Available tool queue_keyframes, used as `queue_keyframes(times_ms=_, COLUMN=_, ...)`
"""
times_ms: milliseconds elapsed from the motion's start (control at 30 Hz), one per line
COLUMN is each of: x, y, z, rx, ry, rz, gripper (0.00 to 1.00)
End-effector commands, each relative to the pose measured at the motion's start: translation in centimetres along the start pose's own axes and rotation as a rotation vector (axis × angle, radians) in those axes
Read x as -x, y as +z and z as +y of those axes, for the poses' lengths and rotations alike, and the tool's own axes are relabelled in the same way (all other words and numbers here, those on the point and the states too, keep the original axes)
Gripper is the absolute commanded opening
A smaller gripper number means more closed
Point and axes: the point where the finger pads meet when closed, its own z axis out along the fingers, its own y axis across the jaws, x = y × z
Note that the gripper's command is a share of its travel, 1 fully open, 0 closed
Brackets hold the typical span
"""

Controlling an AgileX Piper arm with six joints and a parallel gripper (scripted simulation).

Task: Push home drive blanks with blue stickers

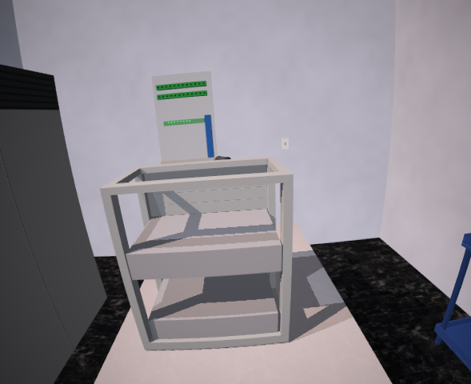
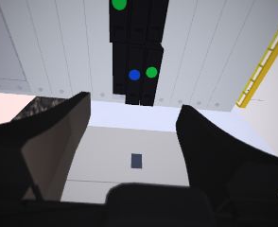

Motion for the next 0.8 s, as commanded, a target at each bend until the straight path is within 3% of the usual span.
queue_keyframes(times_ms=0, x=0.27, y=-0.09, z=0.00, rx=-0.002, ry=-0.011, rz=-0.008, gripper=1.00)
queue_keyframes(times_ms=767, x=1.15, y=-0.23, z=0.09, rx=-0.002, ry=-0.051, rz=-0.042, gripper=1.00)
